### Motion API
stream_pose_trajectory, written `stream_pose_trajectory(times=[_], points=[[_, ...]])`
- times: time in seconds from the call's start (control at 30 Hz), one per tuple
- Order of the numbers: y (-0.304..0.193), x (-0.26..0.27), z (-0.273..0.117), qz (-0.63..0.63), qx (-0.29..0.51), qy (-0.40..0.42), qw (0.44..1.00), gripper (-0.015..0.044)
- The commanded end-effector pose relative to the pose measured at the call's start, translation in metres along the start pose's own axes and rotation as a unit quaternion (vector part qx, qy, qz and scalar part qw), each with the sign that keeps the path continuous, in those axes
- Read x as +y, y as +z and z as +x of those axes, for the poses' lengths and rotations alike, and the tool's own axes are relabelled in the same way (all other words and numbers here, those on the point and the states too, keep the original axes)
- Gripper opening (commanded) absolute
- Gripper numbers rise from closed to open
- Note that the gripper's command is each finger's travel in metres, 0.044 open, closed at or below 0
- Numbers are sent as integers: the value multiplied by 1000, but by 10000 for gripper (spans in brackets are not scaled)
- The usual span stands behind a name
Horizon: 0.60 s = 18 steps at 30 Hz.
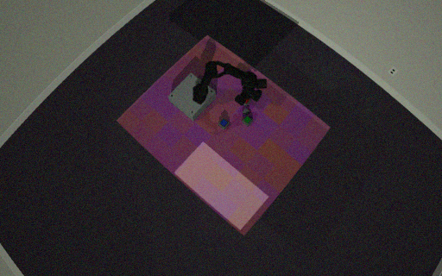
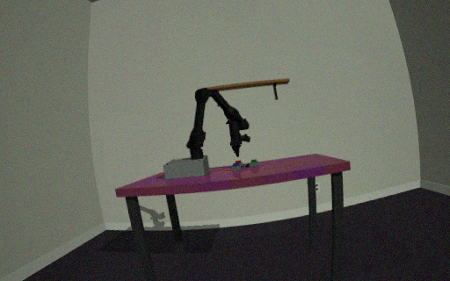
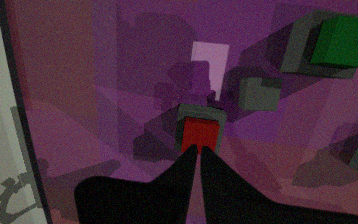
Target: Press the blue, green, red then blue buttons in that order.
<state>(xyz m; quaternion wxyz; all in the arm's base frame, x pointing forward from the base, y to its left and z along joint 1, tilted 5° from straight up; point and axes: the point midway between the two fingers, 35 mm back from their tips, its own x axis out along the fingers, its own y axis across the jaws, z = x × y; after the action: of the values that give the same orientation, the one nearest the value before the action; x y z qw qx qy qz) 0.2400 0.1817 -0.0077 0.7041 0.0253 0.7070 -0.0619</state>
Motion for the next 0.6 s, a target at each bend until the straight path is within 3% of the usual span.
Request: stream_pose_trajectory(times=[0.0,0.57], points=[[-1,-1,8,2,3,-3,1000,20],[-2,-2,30,2,3,-3,1000,20]])
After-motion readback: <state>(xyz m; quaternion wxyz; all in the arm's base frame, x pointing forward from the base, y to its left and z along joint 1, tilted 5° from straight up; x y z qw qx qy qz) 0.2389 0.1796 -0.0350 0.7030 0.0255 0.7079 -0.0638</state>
